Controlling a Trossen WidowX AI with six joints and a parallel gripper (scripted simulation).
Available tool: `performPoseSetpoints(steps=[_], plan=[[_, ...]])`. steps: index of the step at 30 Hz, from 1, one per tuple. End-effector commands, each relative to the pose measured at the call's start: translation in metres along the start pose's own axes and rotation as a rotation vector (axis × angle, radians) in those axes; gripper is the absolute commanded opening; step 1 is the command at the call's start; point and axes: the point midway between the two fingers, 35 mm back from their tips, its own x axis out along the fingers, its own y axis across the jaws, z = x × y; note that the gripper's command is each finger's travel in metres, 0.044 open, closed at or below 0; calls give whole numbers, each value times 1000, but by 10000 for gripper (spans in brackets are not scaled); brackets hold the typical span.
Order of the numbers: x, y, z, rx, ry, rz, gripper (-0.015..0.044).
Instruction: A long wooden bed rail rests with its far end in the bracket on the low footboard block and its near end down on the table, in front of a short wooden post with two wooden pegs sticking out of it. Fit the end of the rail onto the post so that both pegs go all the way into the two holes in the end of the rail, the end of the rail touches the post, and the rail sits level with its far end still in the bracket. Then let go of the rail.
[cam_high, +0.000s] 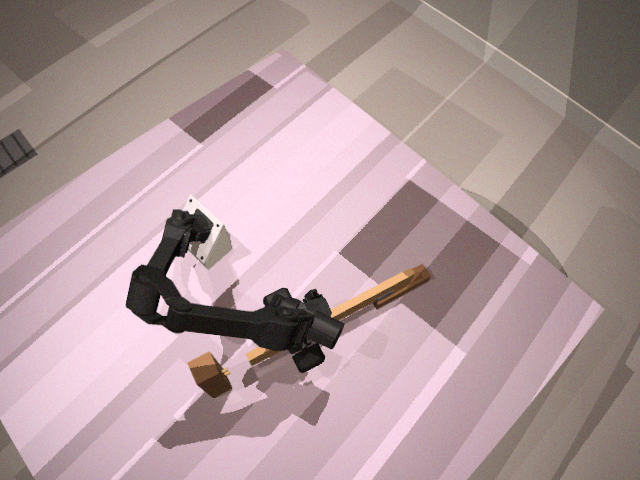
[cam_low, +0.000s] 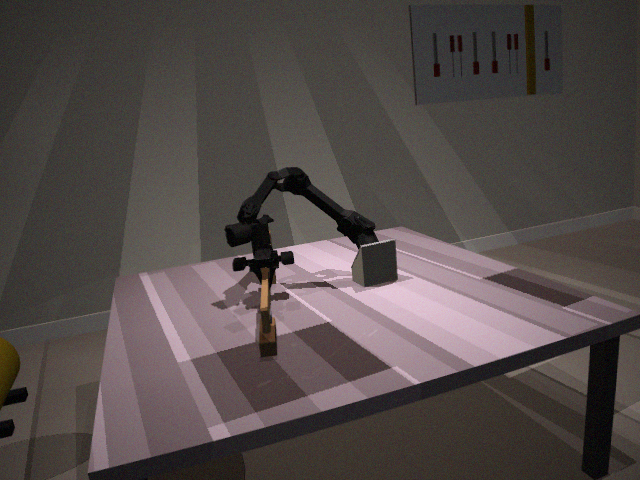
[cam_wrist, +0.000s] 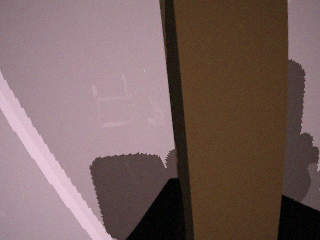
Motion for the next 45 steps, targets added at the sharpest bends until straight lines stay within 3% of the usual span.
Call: performPoseSetpoints(steps=[1, 45], plan=[[-3, 0, 2, -3, -9, -8, 0], [-6, -1, 3, -3, -9, -8, 0]])
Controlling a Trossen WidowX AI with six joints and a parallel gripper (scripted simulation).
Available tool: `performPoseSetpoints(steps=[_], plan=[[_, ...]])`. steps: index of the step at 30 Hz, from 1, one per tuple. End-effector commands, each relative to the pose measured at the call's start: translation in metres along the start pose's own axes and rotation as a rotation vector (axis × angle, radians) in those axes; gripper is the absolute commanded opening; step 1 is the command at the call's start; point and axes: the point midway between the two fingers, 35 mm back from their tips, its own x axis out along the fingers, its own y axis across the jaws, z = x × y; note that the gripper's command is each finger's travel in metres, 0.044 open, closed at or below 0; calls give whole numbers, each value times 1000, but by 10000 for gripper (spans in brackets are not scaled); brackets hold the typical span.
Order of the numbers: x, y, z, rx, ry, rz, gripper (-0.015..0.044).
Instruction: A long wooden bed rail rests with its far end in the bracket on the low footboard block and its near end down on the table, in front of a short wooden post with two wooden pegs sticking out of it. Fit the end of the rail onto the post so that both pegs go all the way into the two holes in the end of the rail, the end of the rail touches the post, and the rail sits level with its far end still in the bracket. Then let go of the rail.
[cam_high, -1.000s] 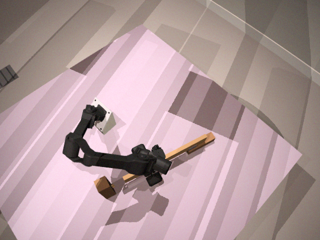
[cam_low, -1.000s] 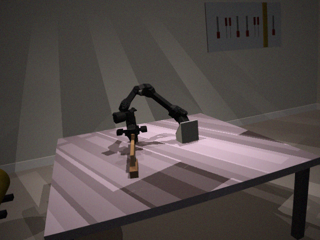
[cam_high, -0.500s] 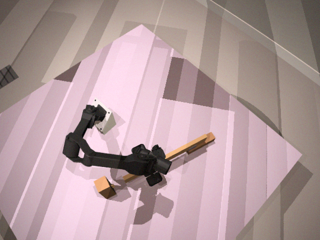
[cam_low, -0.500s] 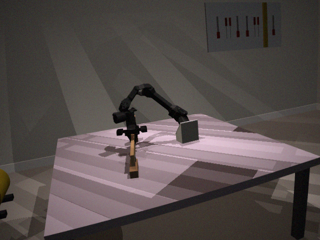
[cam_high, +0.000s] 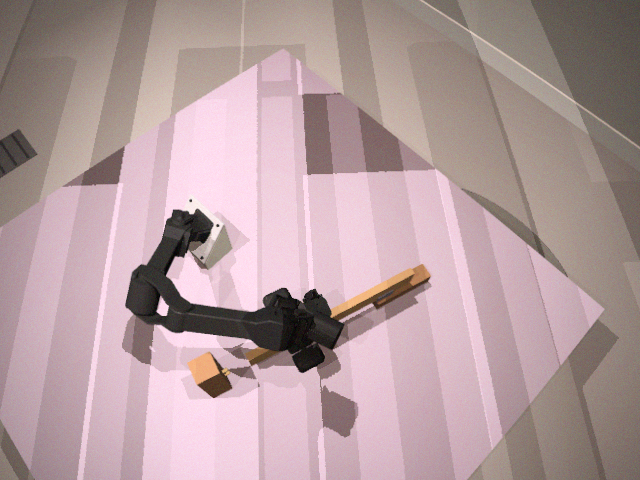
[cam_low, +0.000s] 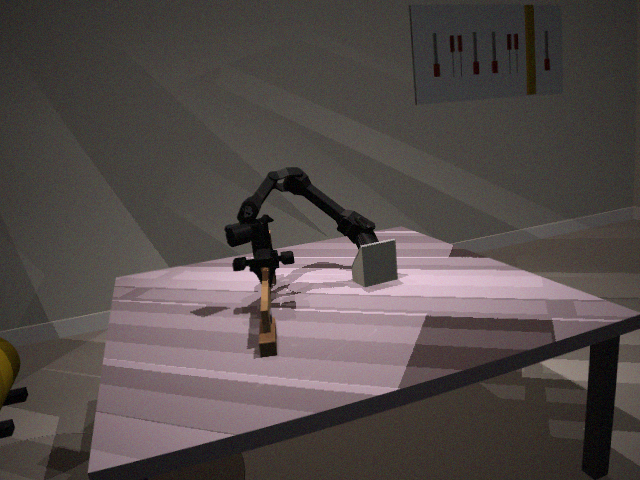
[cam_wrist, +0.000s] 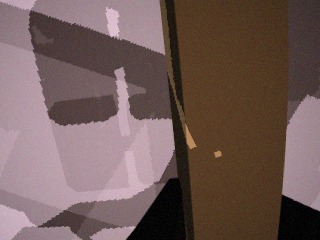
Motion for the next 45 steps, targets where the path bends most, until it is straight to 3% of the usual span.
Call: performPoseSetpoints(steps=[1, 45], plan=[[-5, -2, 3, -1, -7, -12, 0], [-4, -2, -9, -2, -7, -12, 0]])
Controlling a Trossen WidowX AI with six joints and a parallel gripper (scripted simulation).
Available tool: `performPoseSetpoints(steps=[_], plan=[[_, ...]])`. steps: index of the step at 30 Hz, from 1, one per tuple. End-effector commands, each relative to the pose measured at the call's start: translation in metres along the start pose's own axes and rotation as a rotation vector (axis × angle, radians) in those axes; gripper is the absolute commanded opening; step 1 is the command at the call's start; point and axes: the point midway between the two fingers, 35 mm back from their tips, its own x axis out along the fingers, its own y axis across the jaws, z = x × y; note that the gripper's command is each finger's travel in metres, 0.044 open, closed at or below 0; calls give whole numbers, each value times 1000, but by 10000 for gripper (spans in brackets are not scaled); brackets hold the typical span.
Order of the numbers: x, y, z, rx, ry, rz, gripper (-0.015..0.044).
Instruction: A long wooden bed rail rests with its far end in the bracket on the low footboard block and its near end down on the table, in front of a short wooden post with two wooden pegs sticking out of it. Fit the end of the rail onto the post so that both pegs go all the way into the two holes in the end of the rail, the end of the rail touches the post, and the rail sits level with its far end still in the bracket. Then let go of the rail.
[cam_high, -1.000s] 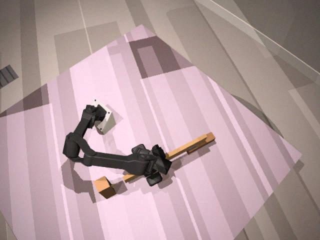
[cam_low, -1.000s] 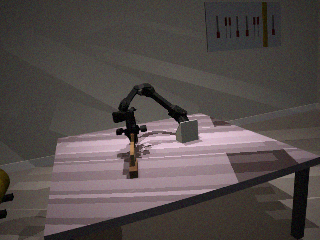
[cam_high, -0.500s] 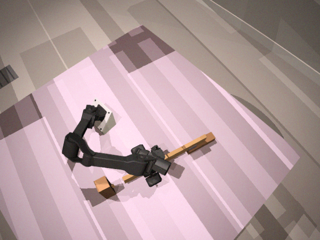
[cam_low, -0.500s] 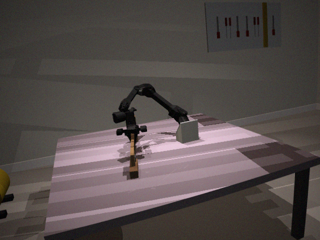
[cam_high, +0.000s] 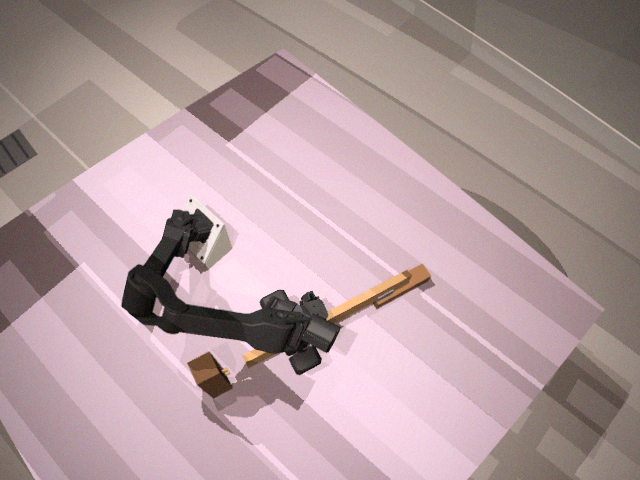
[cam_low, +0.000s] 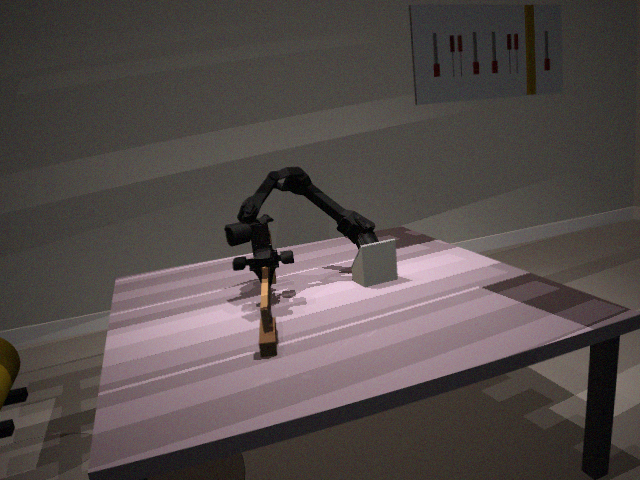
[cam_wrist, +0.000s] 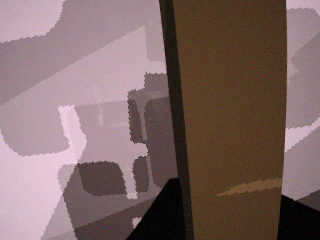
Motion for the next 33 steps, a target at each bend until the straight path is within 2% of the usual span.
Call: performPoseSetpoints(steps=[1, 33], plan=[[-4, -1, -1, -5, -4, -11, 0], [-4, -1, -11, -5, -4, -11, 0]])
